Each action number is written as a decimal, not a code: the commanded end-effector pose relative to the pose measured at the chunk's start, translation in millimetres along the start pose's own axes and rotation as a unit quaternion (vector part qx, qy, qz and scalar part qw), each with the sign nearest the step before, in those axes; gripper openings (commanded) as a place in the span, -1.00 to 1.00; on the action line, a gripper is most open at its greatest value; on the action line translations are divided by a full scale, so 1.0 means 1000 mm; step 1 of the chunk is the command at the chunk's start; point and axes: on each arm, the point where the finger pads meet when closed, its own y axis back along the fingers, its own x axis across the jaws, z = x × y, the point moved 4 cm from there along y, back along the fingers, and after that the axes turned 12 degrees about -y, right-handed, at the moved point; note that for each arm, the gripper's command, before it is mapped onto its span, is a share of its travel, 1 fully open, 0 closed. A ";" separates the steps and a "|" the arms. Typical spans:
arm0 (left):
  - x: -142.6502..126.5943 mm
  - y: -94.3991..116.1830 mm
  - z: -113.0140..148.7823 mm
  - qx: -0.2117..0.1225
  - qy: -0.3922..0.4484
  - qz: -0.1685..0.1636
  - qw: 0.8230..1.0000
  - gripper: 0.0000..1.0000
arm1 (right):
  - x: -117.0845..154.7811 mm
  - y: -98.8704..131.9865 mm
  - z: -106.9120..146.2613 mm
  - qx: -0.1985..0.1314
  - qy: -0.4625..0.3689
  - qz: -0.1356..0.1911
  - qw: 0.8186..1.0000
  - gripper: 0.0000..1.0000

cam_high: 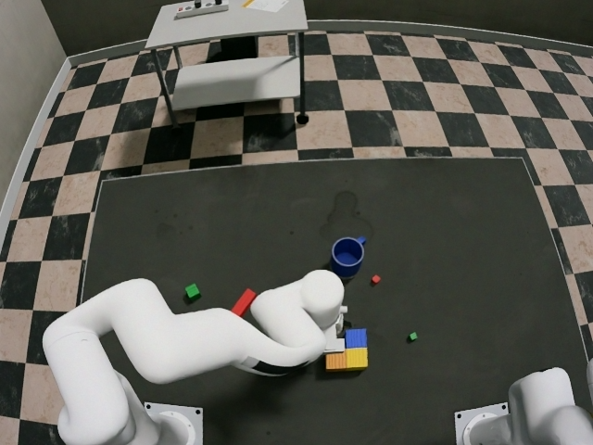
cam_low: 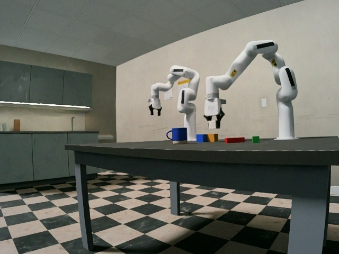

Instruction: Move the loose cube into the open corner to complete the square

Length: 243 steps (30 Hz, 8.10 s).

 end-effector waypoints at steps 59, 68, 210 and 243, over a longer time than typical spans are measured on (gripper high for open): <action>-0.001 -0.063 0.001 -0.001 0.000 -0.001 1.000 -1.00 | 0.000 0.001 0.000 0.001 0.000 0.000 1.000 1.00; -0.001 -0.071 0.001 -0.001 0.000 -0.001 1.000 -1.00 | 0.000 0.001 0.000 0.001 0.000 0.000 1.000 1.00; 0.000 0.026 0.001 -0.001 0.000 -0.001 1.000 -1.00 | 0.000 0.001 0.000 0.001 0.000 0.000 1.000 1.00; 0.053 0.017 -0.011 -0.001 0.000 -0.001 1.000 -1.00 | 0.000 0.001 0.000 0.001 0.000 0.000 1.000 1.00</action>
